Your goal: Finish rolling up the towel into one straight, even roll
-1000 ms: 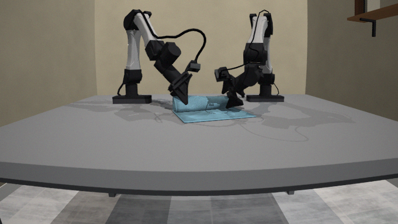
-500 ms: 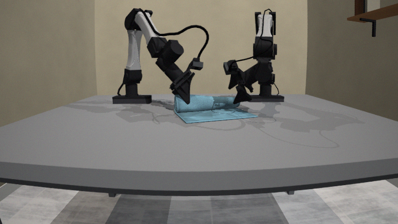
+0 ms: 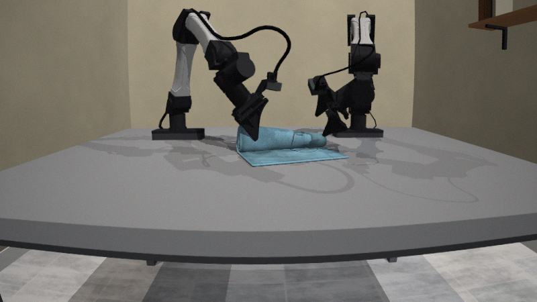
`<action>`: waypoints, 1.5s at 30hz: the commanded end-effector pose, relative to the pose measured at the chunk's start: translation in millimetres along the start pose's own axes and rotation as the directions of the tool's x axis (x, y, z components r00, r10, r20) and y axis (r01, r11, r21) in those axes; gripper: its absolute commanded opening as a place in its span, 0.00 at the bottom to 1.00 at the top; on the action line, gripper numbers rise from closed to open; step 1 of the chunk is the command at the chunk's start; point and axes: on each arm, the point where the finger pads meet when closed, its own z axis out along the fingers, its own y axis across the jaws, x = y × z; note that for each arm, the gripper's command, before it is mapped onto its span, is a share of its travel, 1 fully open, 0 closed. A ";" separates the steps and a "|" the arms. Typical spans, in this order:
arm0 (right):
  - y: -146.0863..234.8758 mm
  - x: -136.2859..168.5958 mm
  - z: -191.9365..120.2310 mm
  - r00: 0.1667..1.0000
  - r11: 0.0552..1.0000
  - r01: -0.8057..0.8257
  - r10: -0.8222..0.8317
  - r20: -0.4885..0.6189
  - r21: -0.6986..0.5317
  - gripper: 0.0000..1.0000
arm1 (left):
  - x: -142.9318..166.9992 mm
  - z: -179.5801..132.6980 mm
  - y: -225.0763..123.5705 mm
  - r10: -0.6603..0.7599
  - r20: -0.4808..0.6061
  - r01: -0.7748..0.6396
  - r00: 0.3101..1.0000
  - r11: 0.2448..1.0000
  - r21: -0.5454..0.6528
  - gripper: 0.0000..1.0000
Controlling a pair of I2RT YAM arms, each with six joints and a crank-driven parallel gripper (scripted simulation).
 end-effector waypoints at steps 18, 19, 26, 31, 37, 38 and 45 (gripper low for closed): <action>15.8 1.4 -4.7 0.927 0.806 -0.371 0.348 -0.138 -0.461 0.36 | -20.2 25.2 -32.4 0.449 -0.137 -0.421 0.883 0.627 -0.656 0.94; 15.8 1.2 -4.9 0.922 0.794 -0.382 0.358 -0.145 -0.473 0.36 | -20.7 26.6 -33.7 0.463 -0.151 -0.433 0.873 0.595 -0.677 0.95; 15.9 0.7 -5.5 0.902 0.741 -0.426 0.395 -0.175 -0.520 0.36 | -22.6 31.6 -38.4 0.508 -0.202 -0.468 0.837 0.476 -0.745 0.97; 15.8 1.5 -4.5 0.899 0.733 -0.431 0.400 -0.179 -0.526 0.36 | -24.3 29.4 -37.5 0.521 -0.216 -0.482 0.826 0.453 -0.750 0.98; 15.8 7.7 3.2 0.899 0.733 -0.431 0.400 -0.179 -0.526 0.36 | -33.8 8.7 -25.4 0.559 -0.236 -0.532 0.795 0.455 -0.714 0.98; 15.8 8.0 3.5 0.899 0.733 -0.431 0.400 -0.179 -0.526 0.36 | -34.1 7.9 -24.9 0.560 -0.237 -0.534 0.794 0.455 -0.712 0.98; 15.8 8.0 3.5 0.899 0.733 -0.431 0.400 -0.179 -0.526 0.36 | -27.3 17.3 -17.5 0.559 -0.236 -0.532 0.795 0.455 -0.714 0.98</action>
